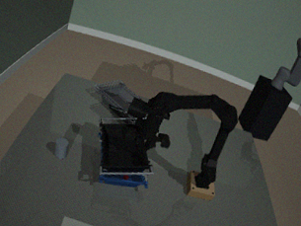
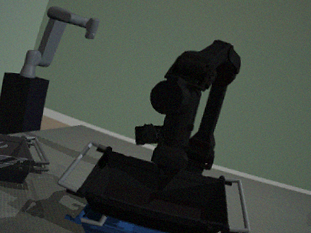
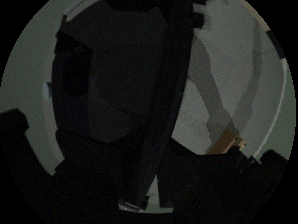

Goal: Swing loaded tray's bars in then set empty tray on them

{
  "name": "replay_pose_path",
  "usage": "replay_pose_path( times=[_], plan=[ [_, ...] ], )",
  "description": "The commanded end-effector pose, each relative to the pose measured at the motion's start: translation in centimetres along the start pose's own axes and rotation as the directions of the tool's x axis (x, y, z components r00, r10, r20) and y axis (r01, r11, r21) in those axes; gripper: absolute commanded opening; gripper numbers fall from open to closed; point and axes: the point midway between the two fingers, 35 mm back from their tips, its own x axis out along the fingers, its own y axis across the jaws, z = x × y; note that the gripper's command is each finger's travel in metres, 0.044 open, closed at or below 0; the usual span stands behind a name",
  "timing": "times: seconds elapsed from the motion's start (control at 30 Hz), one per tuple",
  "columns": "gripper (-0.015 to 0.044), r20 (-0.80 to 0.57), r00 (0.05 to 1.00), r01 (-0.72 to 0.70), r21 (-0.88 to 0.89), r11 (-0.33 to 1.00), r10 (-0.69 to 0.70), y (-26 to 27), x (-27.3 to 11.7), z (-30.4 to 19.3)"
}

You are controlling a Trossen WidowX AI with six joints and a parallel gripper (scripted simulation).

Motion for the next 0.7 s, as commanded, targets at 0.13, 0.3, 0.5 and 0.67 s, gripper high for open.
replay_pose_path(
  times=[0.13, 0.3, 0.5, 0.67],
  plan=[
    [0.0000, 0.000, 0.999, 0.033, -0.002, 0.999, -0.033, -0.6, 0.7, 0.0],
    [0.0000, 0.000, 1.000, 0.001, 0.000, 1.000, -0.001, 0.0, 0.0, 0.0],
    [0.0000, 0.000, 1.000, 0.020, -0.001, 1.000, -0.020, -0.5, 0.9, 0.0],
    [0.0000, 0.000, 0.999, 0.033, -0.002, 0.999, -0.033, -0.9, 1.5, 0.0]
  ],
)
